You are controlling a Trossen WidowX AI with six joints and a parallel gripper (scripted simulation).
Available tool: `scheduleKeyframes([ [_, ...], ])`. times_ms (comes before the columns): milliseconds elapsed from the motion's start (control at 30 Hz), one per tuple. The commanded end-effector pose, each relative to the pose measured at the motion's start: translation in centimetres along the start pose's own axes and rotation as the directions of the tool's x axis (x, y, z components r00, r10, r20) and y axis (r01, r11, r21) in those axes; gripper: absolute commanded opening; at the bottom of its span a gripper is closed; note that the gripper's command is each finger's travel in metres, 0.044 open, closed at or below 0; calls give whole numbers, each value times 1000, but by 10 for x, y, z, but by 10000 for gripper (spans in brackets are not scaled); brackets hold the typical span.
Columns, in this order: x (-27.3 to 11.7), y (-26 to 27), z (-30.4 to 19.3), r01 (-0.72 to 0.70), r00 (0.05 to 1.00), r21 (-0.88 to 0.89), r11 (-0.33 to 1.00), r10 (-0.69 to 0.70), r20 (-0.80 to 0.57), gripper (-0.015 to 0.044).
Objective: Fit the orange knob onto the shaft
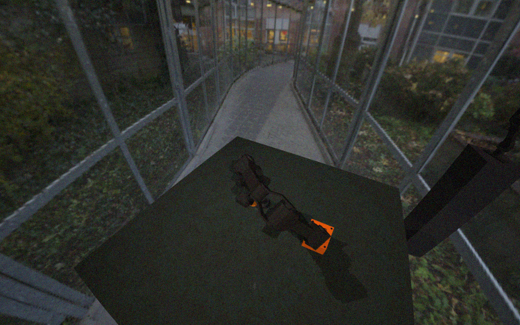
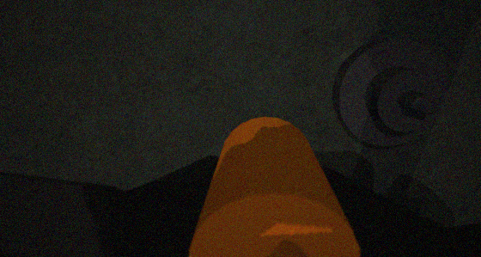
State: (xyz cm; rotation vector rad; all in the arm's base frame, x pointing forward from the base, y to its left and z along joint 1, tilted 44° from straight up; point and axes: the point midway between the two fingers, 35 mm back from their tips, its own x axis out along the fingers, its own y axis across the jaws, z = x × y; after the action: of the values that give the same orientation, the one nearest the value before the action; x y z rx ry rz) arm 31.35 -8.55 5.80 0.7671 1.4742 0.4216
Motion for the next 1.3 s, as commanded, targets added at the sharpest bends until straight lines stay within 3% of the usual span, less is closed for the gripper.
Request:
scheduleKeyframes([
  [0, 1, -16, 6, 4, 1000, -2, 1000, -4, 7, 0],
  [900, 28, -98, 20, 0, 1000, -6, 1000, 0, 6, 0],
  [1267, 42, -100, 20, -1, 1000, -6, 1000, 1, 7, 0],
])
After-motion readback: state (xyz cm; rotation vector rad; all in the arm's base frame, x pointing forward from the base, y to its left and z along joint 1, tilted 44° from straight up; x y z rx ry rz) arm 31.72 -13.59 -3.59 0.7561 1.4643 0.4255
